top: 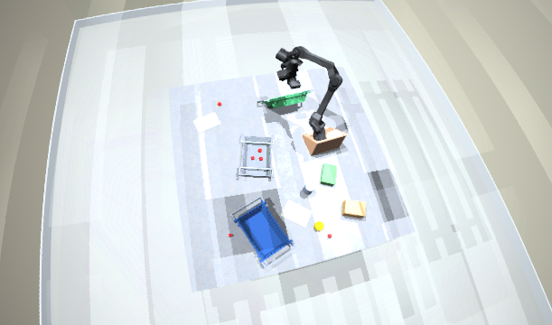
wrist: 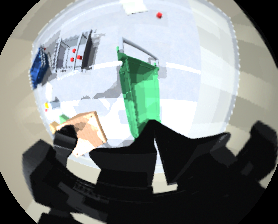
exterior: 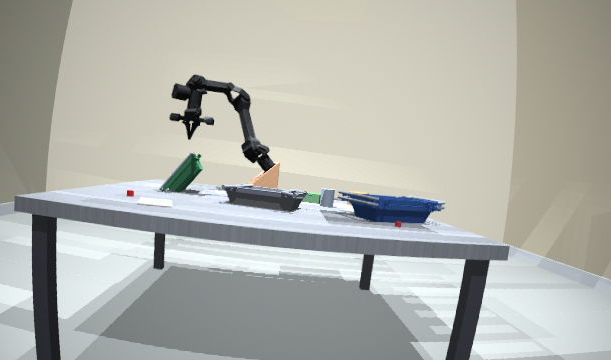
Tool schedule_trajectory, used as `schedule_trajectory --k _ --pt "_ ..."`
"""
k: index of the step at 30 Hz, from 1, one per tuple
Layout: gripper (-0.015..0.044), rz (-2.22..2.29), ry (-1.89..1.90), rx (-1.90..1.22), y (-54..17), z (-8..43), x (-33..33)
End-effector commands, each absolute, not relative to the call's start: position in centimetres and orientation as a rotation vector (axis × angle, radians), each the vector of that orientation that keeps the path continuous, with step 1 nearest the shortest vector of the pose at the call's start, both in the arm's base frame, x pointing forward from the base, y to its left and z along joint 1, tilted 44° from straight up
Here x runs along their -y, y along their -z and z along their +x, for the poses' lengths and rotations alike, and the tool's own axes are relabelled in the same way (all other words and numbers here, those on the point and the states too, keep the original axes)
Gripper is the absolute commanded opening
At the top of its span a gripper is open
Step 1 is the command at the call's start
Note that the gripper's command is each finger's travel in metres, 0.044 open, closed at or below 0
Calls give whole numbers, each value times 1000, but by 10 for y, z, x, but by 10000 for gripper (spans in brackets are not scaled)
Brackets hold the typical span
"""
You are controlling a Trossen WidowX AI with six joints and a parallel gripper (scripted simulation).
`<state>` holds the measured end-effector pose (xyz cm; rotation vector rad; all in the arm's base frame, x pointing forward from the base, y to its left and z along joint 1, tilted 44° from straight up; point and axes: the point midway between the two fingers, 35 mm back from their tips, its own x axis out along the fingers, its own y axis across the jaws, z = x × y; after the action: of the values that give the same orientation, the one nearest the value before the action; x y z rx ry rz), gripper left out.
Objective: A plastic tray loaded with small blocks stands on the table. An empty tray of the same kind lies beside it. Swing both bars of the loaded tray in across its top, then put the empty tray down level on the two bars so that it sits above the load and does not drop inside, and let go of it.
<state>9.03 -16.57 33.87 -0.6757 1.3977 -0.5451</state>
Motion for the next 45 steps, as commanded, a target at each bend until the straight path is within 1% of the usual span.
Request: schedule_trajectory --k 1,23,45 --pt "0 -681 522 -1420 -333 88 165" --pt "0 -688 527 -1422 -278 96 220" --pt "0 -683 523 -1423 -254 95 197"
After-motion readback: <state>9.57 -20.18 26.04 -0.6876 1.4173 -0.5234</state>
